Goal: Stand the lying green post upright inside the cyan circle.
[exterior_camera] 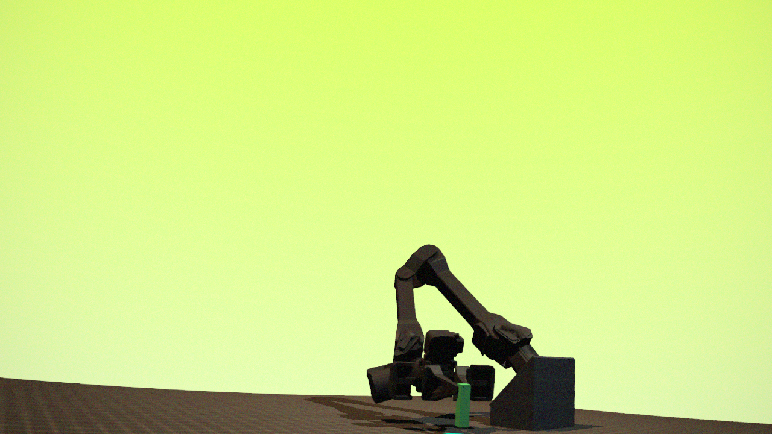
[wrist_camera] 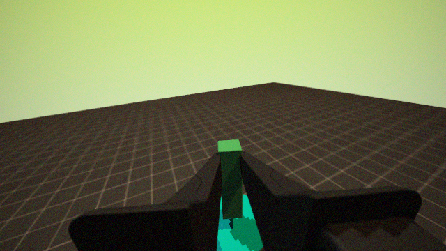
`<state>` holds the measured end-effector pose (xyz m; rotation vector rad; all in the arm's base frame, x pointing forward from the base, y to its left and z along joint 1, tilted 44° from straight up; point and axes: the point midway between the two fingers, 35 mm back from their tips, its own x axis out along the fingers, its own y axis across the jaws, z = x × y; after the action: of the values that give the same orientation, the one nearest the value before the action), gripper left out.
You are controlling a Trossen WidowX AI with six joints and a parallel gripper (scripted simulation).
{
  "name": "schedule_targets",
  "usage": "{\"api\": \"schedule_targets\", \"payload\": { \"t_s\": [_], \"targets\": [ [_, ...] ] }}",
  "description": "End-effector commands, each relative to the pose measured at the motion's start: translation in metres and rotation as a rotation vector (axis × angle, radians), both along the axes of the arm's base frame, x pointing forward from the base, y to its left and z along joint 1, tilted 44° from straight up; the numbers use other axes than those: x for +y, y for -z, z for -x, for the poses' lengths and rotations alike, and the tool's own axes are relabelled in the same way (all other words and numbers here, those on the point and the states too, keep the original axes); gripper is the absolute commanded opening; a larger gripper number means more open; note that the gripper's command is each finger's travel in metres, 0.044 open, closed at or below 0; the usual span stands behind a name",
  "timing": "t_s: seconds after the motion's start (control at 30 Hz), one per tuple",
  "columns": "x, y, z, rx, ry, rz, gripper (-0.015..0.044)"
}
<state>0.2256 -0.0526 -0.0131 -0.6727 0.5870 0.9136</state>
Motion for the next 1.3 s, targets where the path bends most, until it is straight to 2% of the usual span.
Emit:
{"api": "schedule_targets", "payload": {
  "t_s": [0.0,0.43,0.9,1.27],
  "targets": [
    [-0.01,0.008,-0.002,-0.003,0.0,0.004,0.0023],
    [-0.011,0.009,-0.002,-0.001,0.0,0.004,0.0023],
    [-0.011,0.009,-0.002,-0.001,0.0,0.004,0.039],
    [0.015,-0.023,-0.011,-0.004,-0.002,0.01,0.04]
  ]
}}
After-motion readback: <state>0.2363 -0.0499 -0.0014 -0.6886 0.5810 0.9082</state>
